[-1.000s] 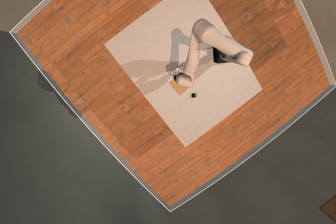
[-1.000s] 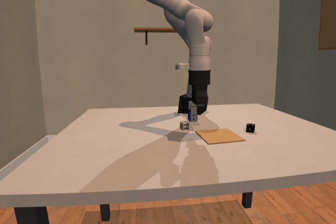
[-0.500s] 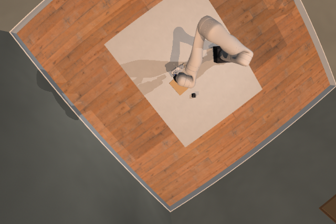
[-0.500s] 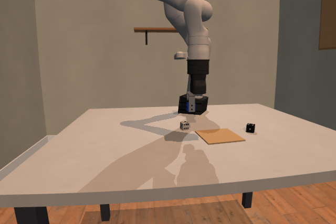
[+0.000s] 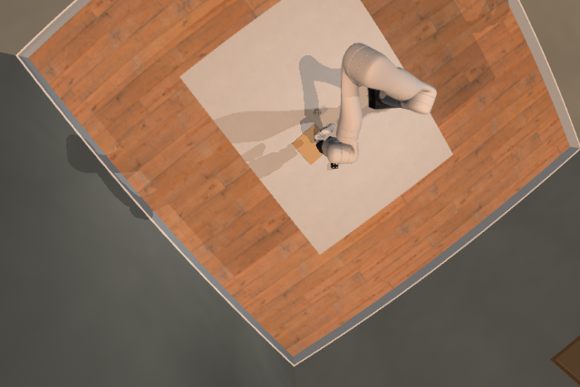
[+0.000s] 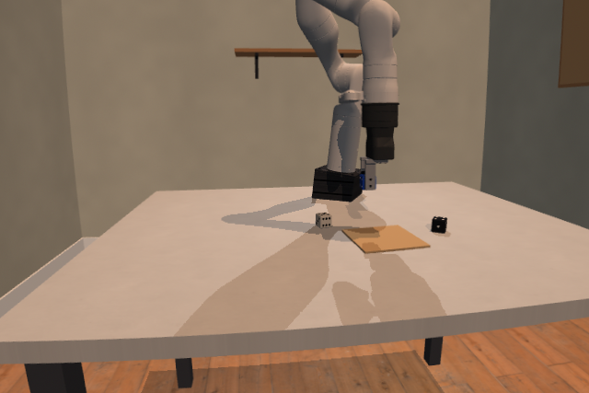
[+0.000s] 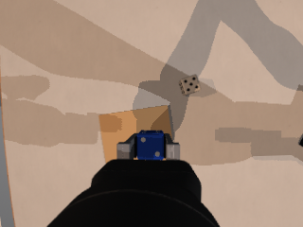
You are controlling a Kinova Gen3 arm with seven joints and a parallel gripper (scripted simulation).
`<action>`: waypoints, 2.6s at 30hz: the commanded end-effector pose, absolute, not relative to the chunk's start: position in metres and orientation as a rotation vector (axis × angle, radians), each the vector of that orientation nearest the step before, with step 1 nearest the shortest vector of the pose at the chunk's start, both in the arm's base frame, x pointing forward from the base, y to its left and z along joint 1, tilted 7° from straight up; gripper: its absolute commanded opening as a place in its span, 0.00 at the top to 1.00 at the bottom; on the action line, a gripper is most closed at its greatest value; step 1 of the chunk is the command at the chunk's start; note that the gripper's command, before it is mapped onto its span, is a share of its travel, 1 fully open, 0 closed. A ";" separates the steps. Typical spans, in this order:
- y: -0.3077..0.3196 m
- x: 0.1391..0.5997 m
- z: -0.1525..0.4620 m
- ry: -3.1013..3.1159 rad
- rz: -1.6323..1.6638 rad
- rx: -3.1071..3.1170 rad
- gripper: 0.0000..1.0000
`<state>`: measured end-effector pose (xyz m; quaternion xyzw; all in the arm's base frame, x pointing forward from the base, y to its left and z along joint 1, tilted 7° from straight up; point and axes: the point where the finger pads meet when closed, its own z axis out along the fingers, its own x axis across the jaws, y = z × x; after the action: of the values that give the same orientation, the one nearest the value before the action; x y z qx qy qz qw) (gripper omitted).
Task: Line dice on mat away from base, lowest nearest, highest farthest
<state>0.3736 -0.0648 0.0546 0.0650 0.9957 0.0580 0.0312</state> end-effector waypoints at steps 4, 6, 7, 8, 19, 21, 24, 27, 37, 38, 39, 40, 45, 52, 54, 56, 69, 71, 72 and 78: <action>-0.039 0.362 0.059 3.072 0.155 0.134 0.43; -0.039 0.362 0.059 3.072 0.155 0.134 0.43; -0.039 0.362 0.059 3.072 0.155 0.134 0.43; -0.039 0.362 0.059 3.072 0.155 0.134 0.43; -0.039 0.362 0.059 3.072 0.155 0.134 0.43; -0.039 0.362 0.057 3.071 0.154 0.134 0.43; -0.038 0.363 0.051 3.071 0.153 0.134 0.43; -0.037 0.364 0.041 3.071 0.153 0.134 0.43; -0.033 0.367 0.004 3.071 0.153 0.134 0.43; -0.032 0.368 -0.001 3.071 0.153 0.134 0.43; -0.031 0.368 -0.006 3.071 0.153 0.134 0.43; -0.031 0.368 -0.010 3.071 0.153 0.134 0.43; -0.029 0.370 -0.028 3.071 0.153 0.134 0.43; -0.028 0.371 -0.036 3.071 0.153 0.134 0.43; -0.028 0.371 -0.037 3.071 0.153 0.134 0.43; -0.028 0.371 -0.037 3.071 0.153 0.134 0.43; -0.028 0.371 -0.037 3.071 0.153 0.134 0.43; -0.028 0.371 -0.037 3.071 0.153 0.134 0.43; -0.028 0.371 -0.037 3.071 0.153 0.134 0.43; -0.028 0.371 -0.037 3.071 0.153 0.134 0.43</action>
<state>0.3702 -0.0276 -0.0373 0.0436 0.9973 0.0498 0.0312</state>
